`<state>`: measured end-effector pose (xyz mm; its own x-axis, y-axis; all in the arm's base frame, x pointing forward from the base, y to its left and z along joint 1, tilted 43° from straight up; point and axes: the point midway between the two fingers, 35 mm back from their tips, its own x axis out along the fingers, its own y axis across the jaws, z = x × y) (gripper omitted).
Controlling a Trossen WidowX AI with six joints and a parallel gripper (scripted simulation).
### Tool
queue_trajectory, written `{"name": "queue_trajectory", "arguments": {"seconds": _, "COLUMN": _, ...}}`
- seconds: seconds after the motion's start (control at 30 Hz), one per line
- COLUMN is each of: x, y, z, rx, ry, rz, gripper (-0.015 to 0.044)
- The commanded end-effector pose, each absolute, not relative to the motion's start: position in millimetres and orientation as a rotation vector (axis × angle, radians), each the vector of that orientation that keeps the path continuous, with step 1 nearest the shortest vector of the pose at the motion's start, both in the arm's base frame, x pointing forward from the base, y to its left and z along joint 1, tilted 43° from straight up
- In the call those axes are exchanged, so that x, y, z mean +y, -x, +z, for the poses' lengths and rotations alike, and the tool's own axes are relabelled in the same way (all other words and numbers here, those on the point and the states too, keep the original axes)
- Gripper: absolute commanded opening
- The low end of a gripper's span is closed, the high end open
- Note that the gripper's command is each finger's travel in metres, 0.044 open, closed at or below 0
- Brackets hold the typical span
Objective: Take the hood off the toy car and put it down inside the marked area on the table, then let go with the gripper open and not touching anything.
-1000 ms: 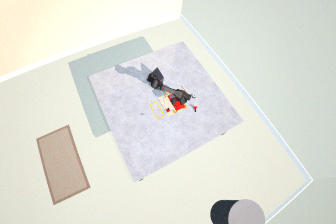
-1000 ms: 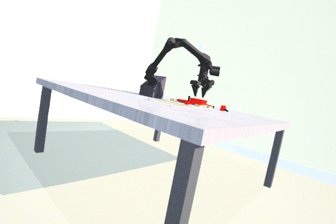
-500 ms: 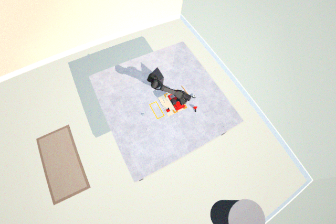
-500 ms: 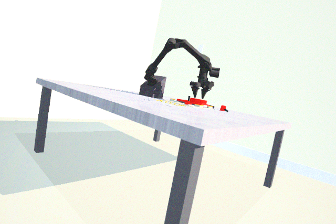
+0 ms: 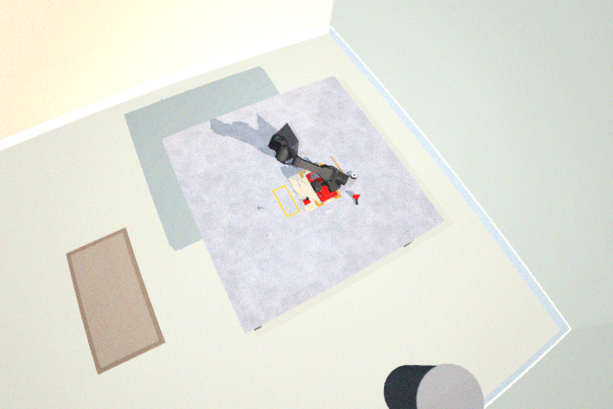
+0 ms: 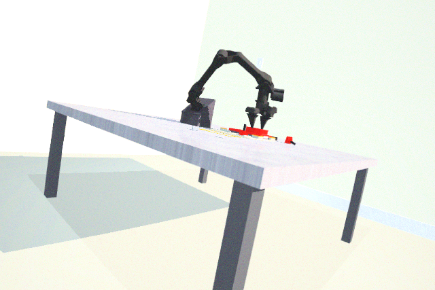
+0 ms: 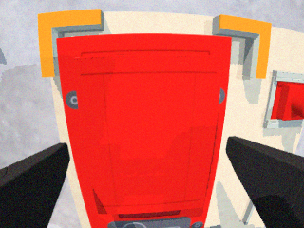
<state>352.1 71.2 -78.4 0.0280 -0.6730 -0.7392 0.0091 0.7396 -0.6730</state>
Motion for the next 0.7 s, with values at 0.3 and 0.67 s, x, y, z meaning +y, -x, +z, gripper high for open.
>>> {"name": "queue_trajectory", "arguments": {"seconds": 0.3, "x": 66.5, "y": -352.6, "z": -83.2, "rx": 1.46, "ry": 0.583, "rz": -0.573, "gripper": 0.044}}
{"name": "queue_trajectory", "arguments": {"seconds": 0.67, "x": 62.8, "y": -352.6, "z": -87.1, "rx": 1.46, "ry": 0.583, "rz": -0.573, "gripper": 0.044}}
